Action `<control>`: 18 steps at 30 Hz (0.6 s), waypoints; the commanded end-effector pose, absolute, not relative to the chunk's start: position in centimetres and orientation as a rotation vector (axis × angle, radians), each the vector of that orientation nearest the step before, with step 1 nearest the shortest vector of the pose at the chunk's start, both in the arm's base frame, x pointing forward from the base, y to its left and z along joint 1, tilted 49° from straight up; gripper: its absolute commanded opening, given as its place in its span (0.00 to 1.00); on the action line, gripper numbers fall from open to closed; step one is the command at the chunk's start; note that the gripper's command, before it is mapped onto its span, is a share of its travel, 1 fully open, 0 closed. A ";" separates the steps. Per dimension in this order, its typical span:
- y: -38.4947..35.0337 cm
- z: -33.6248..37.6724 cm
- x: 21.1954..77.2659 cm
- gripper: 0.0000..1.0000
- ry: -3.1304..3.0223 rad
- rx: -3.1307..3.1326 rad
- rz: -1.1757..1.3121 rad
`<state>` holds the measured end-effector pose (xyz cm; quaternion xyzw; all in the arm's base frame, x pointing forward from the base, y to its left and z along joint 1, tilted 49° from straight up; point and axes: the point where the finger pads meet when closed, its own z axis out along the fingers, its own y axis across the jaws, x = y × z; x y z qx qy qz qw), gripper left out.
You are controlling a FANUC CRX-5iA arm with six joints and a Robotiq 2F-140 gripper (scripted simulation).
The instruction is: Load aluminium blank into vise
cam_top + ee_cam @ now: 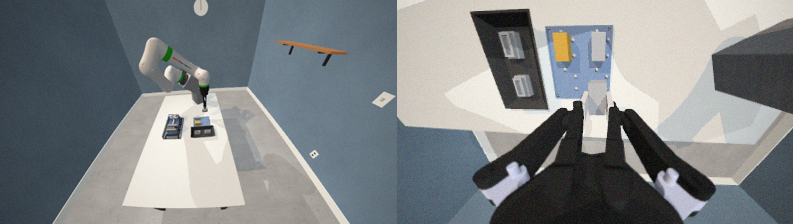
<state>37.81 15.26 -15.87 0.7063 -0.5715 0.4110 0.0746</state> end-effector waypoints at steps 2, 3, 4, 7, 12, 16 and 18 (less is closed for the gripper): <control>15.6 -15.5 37.6 0.00 -1.715 2.119 1.233; 15.6 -15.5 37.5 0.00 -1.715 2.119 1.233; 15.6 -15.5 37.5 0.00 -1.715 2.119 1.233; 15.6 -15.5 37.6 0.00 -1.715 2.119 1.233; 15.5 -14.0 39.0 0.00 -1.722 2.127 1.211; 14.6 -10.3 42.4 0.00 -1.738 2.141 1.175; 14.0 -8.8 43.6 0.00 -1.744 2.146 1.166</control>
